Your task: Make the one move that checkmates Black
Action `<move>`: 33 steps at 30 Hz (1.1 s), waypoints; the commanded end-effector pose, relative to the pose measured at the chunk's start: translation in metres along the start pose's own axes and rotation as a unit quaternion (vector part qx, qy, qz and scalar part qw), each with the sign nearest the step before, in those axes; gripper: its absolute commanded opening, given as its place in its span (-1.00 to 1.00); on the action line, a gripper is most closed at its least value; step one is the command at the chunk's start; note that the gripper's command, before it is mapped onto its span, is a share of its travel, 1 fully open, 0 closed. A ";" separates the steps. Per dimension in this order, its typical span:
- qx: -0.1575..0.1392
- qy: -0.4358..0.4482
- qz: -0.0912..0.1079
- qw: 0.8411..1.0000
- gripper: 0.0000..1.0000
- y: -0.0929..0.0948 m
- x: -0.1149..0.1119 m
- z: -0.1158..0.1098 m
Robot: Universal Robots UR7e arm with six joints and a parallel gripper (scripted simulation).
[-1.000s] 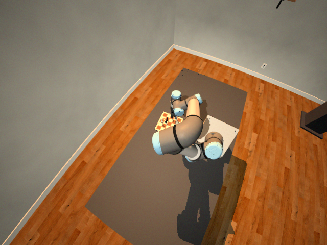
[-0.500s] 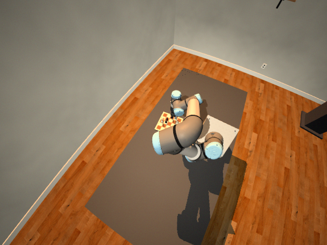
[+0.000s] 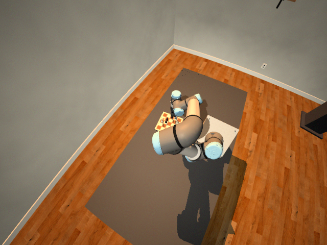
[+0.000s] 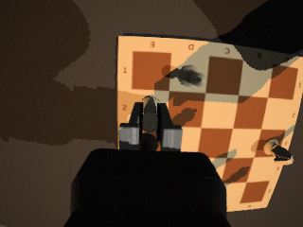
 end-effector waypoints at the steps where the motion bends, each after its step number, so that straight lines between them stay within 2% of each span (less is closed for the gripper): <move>1: -0.001 0.000 0.000 1.000 -0.37 0.000 0.000 0.000; 2: -0.001 0.000 0.000 1.000 -0.37 0.000 0.000 0.000; 3: -0.001 0.000 0.000 1.000 -0.05 0.000 0.000 0.000; 5: -0.001 0.000 0.000 1.000 -0.05 0.000 0.000 0.000; 6: -0.001 0.000 0.000 1.000 0.27 0.000 0.000 0.000; 8: -0.001 0.000 0.000 1.000 0.27 0.000 0.000 0.000; 9: -0.001 0.000 0.000 1.000 0.58 0.000 0.000 0.000; 23: -0.001 0.000 0.000 1.000 0.58 -0.002 0.000 0.000; 30: -0.001 0.000 0.000 1.000 0.58 -0.015 0.000 0.000; 33: -0.001 0.000 0.000 1.000 0.58 -0.028 0.000 0.000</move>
Point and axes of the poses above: the point where the finger pads meet when closed, its own y axis out along the fingers, its own x axis across the jaws, z = x × y, the point moved 1 cm from there along -y, back along the fingers, and after that the axes turned 13 degrees about y, right-handed, at the moved point
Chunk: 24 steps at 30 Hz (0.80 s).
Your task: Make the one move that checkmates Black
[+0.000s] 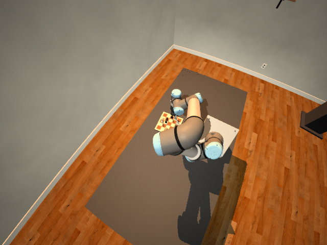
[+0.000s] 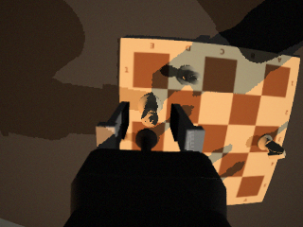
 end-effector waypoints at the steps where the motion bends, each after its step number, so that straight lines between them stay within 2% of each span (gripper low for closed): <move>1: -0.001 0.000 0.001 1.000 0.58 -0.020 0.000 0.000; 11: -0.001 0.000 0.001 1.000 0.58 -0.069 0.000 0.000; 20: -0.001 0.000 0.001 1.000 0.58 -0.077 0.000 0.000; 21: -0.001 0.000 0.001 1.000 1.00 -0.077 0.000 0.000; 24: -0.001 0.000 0.001 1.000 1.00 -0.077 0.000 0.000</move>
Point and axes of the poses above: the point where the finger pads meet when closed, its own y axis out along the fingers, its own x axis across the jaws, z = x × y, the point moved 1 cm from there along -y, back along the fingers, and after that the axes turned 13 degrees about y, right-handed, at the moved point
